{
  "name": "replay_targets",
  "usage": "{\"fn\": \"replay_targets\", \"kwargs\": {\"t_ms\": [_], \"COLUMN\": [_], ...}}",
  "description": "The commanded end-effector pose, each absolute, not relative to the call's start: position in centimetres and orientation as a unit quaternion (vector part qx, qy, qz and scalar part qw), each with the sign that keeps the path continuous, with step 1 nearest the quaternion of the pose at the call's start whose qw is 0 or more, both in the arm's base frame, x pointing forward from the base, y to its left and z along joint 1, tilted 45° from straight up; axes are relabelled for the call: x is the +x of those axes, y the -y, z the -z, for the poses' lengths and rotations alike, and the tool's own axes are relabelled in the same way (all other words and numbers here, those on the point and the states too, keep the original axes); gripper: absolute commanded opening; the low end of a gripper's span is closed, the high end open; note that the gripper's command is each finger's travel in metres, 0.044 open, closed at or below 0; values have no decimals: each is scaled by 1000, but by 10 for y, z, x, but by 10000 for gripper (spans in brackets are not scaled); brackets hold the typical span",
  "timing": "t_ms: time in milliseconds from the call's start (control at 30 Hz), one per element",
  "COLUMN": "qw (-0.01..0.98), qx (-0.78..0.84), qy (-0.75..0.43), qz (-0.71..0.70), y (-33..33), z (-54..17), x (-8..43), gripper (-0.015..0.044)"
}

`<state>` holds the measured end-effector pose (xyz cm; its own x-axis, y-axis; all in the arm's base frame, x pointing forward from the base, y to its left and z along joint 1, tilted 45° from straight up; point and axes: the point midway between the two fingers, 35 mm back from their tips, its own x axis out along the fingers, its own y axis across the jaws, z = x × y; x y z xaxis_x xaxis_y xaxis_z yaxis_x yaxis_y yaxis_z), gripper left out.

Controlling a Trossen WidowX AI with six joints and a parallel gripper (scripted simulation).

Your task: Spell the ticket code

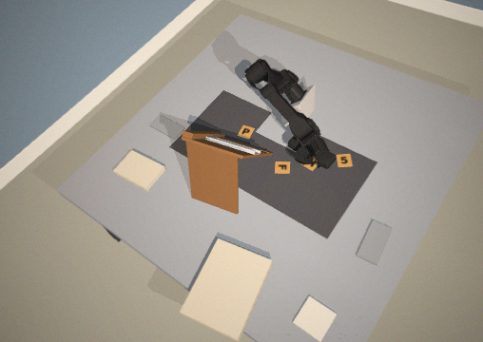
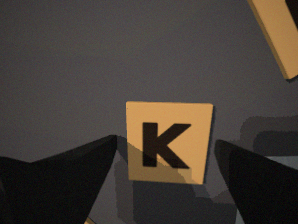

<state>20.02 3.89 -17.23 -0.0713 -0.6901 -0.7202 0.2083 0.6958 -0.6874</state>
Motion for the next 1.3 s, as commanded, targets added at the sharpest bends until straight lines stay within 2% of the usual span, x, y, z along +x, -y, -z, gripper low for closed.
{"fn": "replay_targets", "kwargs": {"t_ms": [0,867,1267], "qw": [655,655,655], "qx": [-190,-190,-190], "qy": [-647,-647,-647], "qz": [342,342,342], "y": [-37,-37,-37], "z": [173,173,173], "x": [199,199,199], "gripper": [340,340,260]}}
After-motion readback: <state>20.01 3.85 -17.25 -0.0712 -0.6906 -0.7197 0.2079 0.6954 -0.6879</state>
